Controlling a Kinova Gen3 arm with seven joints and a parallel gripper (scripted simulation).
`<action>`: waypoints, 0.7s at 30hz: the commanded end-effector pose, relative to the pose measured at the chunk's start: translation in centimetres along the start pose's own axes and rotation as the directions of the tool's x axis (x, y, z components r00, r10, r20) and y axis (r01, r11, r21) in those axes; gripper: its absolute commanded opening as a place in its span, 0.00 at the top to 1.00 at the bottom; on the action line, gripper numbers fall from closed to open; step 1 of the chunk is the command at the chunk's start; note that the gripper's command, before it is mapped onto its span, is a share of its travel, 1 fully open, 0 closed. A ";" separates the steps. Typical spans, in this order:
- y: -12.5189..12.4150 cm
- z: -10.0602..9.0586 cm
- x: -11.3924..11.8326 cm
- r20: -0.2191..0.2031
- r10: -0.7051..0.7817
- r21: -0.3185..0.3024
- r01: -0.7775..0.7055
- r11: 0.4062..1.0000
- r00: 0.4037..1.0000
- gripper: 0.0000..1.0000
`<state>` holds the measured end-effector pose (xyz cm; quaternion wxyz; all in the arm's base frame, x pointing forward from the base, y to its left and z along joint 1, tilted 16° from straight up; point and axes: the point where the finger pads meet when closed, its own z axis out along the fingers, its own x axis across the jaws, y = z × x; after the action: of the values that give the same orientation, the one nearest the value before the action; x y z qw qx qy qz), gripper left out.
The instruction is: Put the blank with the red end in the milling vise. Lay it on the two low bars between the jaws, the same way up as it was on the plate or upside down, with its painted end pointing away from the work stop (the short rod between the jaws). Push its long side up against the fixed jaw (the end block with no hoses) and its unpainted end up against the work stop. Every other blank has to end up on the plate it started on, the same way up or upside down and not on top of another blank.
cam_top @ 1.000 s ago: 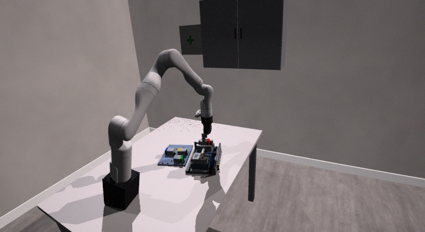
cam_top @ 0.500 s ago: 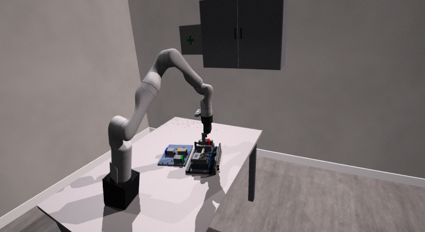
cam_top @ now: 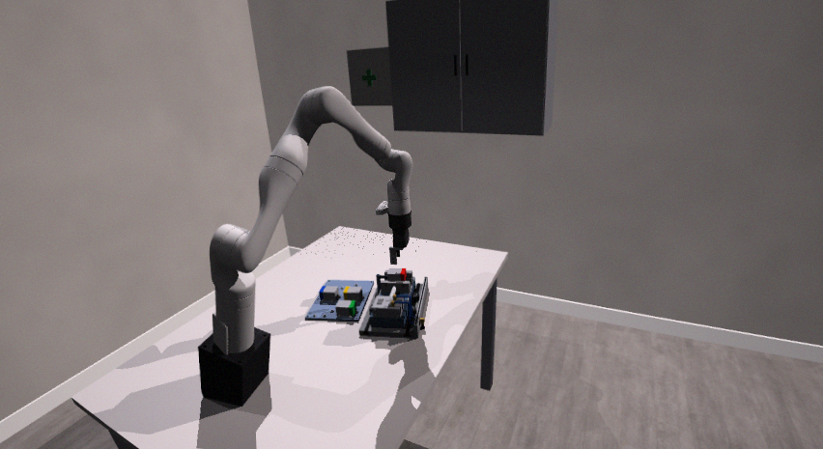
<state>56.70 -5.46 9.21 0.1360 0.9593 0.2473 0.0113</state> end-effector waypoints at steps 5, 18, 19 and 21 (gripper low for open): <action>0.1 -1.8 0.2 -0.008 -0.001 -0.003 0.001 1.000 1.000 0.00; 0.0 -5.6 0.6 -0.018 -0.003 -0.004 0.003 1.000 1.000 0.00; 0.0 -5.9 0.6 -0.018 -0.003 -0.004 0.003 1.000 1.000 0.00; 0.0 -5.9 0.6 -0.018 -0.003 -0.004 0.003 1.000 1.000 0.00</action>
<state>56.51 -3.92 14.37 0.1359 0.9590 0.2483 0.0156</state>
